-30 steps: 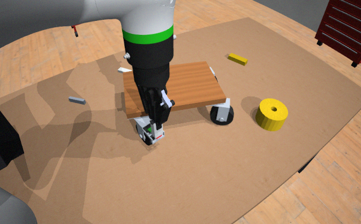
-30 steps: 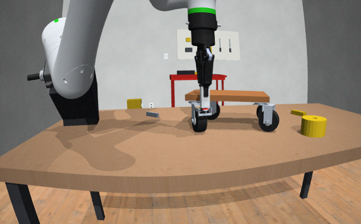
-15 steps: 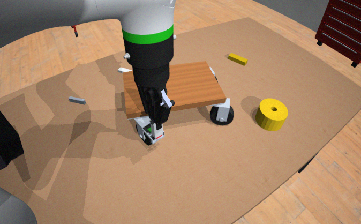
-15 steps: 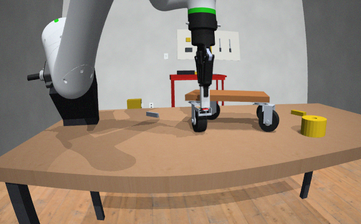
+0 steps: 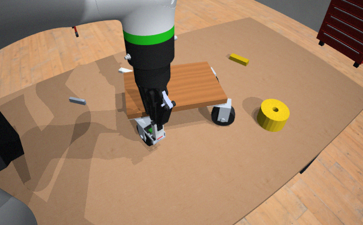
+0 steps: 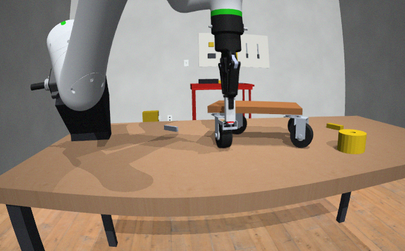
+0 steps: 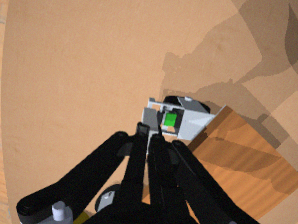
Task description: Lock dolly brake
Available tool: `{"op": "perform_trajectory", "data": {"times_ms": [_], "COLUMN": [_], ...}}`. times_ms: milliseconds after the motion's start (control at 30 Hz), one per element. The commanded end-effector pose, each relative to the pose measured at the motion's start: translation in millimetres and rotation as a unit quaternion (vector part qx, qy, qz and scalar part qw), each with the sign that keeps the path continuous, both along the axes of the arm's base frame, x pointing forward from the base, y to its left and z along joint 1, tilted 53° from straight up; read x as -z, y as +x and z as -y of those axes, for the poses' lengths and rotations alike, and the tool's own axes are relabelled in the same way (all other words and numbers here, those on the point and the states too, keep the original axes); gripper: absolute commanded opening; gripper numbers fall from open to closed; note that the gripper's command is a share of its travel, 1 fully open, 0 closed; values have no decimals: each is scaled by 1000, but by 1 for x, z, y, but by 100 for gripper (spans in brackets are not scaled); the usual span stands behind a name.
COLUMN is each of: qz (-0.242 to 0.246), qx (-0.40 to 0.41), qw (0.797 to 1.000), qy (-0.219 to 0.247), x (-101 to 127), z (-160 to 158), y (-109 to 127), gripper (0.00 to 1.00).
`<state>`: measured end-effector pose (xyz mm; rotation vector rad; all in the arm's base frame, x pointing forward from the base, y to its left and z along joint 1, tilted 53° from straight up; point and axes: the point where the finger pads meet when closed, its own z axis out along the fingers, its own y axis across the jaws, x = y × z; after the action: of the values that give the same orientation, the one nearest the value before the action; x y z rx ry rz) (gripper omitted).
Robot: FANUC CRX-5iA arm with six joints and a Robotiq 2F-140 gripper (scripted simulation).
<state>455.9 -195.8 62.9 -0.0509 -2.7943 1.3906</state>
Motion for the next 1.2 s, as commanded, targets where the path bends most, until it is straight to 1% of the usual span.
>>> {"op": "perform_trajectory", "data": {"times_ms": [0,1167], "qz": [0,0], "qx": [0,0], "qw": [1000,1000], "qy": [0,0], "x": [0,5], "z": [0,7], "y": [0,0], "gripper": [0,0]}}
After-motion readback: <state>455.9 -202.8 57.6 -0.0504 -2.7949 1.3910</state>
